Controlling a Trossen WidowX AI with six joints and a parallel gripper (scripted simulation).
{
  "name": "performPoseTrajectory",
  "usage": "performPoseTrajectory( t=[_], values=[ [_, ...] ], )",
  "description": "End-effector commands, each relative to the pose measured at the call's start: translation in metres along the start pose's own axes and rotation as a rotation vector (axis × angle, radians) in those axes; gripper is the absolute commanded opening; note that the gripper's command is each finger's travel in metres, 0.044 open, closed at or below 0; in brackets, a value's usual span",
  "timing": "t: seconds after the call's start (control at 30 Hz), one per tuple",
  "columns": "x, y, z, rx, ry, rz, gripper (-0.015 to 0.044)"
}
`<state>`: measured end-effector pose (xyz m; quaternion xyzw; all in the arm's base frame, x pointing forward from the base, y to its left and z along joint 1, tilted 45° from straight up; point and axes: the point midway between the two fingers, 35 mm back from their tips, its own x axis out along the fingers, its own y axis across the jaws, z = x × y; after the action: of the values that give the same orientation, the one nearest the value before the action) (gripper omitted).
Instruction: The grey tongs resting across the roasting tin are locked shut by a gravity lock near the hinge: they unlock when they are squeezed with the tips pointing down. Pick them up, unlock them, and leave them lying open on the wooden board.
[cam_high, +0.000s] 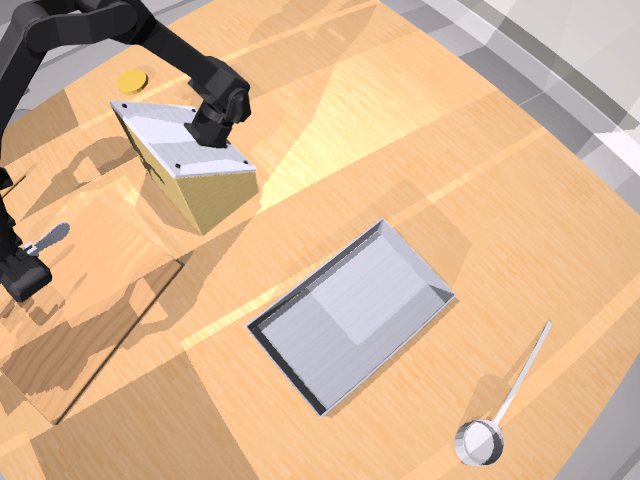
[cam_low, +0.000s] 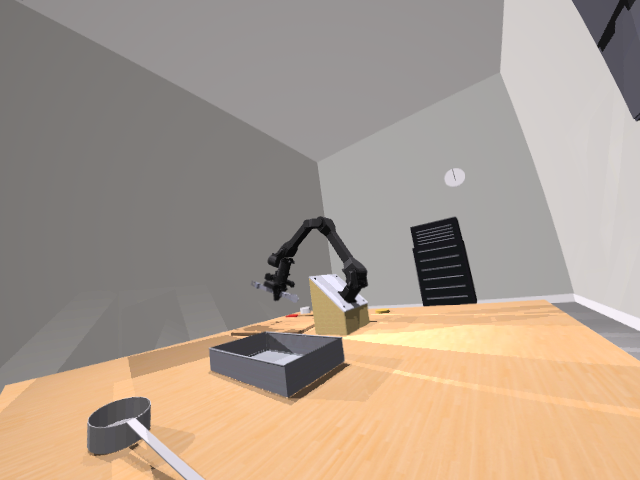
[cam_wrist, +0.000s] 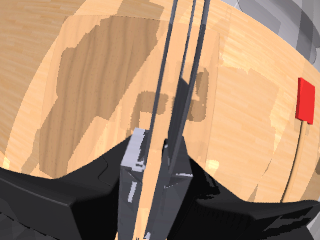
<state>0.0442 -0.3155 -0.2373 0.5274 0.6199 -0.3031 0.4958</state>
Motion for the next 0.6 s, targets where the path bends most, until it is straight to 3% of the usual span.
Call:
performPoseTrajectory(
  t=[0.0, 0.57],
  values=[
    [-0.007, 0.0, 0.005, -0.005, -0.067, 0.003, -0.015],
    [-0.01, 0.001, -0.006, -0.007, -0.277, 0.003, -0.015]
  ],
)
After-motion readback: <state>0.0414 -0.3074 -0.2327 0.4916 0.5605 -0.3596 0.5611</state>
